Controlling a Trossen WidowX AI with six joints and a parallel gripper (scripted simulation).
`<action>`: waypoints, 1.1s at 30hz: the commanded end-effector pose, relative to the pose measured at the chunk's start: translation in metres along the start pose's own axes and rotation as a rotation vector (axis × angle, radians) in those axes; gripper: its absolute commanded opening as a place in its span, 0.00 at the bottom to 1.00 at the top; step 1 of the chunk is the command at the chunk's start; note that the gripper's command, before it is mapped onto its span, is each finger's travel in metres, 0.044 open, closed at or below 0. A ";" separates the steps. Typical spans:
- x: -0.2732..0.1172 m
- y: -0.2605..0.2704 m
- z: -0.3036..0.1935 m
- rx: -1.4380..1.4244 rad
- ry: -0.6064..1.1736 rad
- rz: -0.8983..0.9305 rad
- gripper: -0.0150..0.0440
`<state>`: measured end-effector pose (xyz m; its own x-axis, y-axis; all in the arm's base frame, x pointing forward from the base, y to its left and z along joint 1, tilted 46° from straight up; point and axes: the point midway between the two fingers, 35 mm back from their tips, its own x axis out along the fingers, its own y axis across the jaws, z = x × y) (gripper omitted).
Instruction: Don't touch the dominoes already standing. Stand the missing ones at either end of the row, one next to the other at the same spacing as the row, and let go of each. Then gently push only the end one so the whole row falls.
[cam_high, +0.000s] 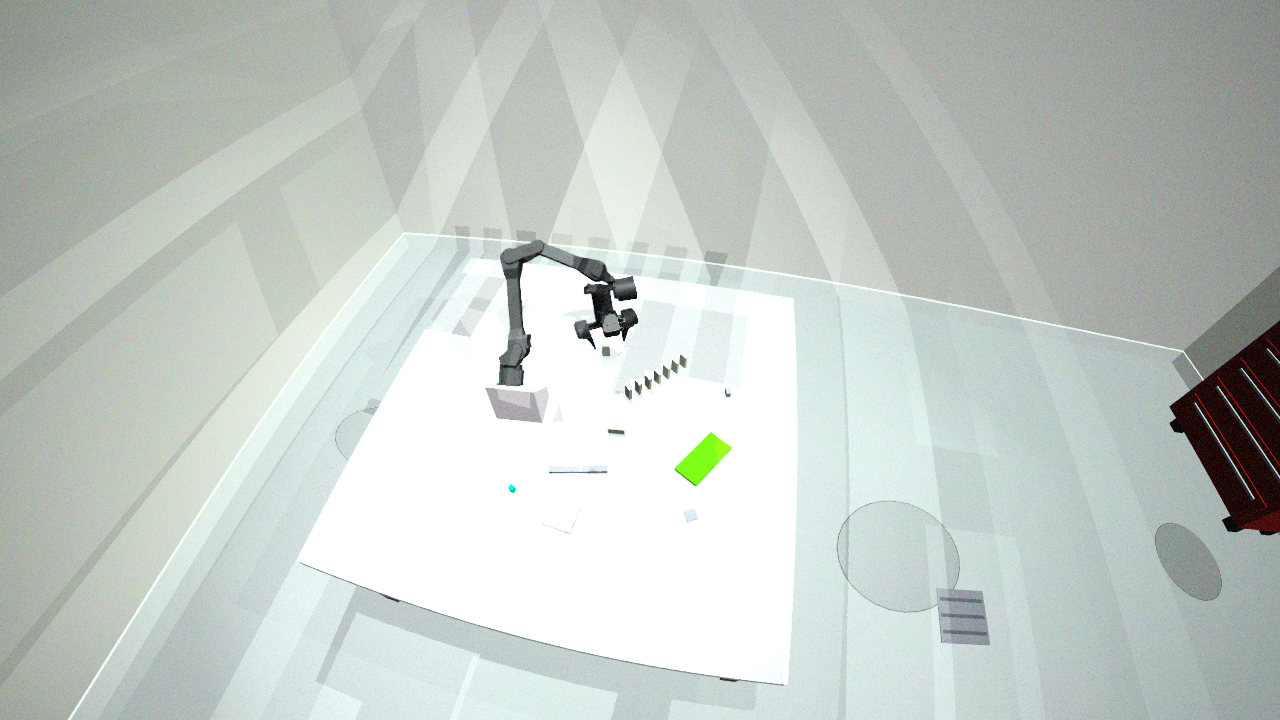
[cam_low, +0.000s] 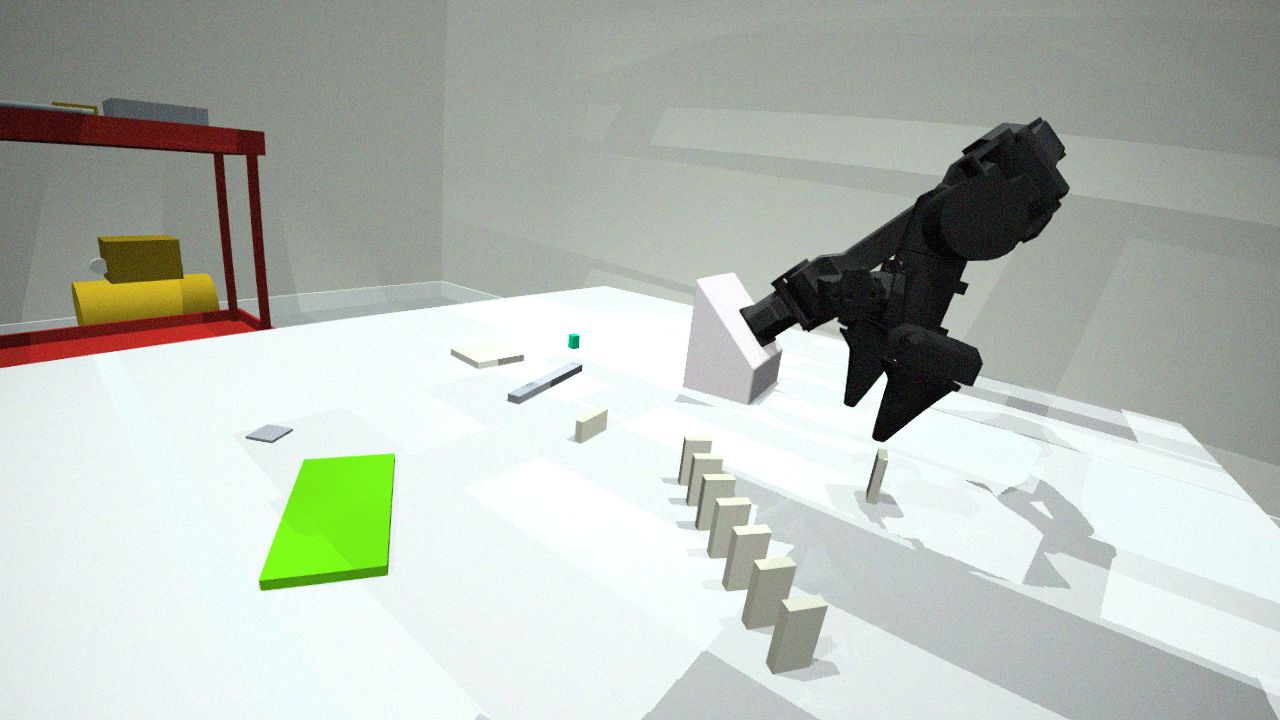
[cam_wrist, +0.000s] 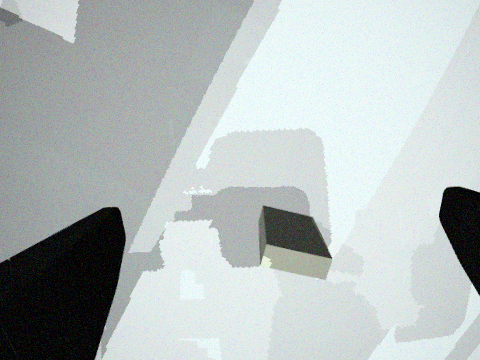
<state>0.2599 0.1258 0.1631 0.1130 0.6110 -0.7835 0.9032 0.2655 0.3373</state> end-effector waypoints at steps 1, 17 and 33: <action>-0.027 -0.003 -0.019 0.281 0.177 -0.078 1.00; 0.001 -0.003 -0.023 0.279 0.174 -0.079 1.00; 0.046 -0.007 -0.033 0.280 0.180 -0.076 1.00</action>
<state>0.2457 0.1735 0.1469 -0.0122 0.7289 -0.6845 0.9871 0.1183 0.1083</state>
